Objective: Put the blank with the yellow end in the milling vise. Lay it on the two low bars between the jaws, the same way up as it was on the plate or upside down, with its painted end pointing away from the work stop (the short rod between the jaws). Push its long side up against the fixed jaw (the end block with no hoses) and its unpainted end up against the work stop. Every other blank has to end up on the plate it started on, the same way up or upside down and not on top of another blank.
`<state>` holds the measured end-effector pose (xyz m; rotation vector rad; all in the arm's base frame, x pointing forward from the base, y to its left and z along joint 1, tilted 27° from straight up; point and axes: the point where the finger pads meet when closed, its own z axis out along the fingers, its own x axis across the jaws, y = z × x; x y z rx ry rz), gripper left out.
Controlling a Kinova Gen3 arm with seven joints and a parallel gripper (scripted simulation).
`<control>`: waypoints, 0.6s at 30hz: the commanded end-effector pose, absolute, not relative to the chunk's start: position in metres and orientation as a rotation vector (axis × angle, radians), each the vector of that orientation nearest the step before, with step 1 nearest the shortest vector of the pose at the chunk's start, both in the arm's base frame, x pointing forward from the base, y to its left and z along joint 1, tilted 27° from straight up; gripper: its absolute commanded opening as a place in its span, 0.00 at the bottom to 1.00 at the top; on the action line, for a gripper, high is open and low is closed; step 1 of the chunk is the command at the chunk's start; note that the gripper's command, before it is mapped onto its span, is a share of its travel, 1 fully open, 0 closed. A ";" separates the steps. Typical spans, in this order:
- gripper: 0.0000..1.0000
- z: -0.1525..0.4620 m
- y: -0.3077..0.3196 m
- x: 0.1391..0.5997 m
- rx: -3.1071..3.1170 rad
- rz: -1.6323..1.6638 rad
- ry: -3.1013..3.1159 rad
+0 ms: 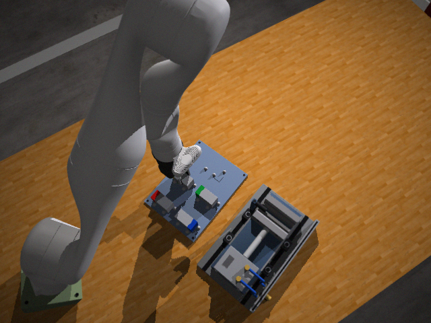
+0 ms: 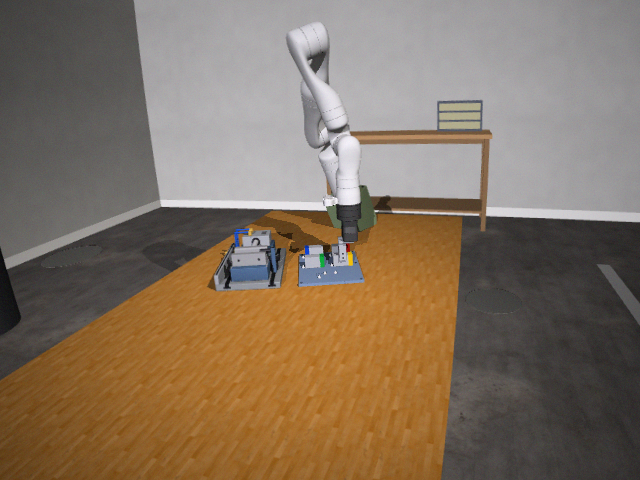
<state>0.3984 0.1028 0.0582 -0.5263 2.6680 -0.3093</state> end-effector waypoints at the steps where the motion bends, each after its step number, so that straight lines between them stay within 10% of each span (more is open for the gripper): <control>1: 0.00 0.059 0.103 0.399 -0.526 -0.308 2.667; 18: 0.00 0.077 0.106 0.390 -0.526 -0.308 2.667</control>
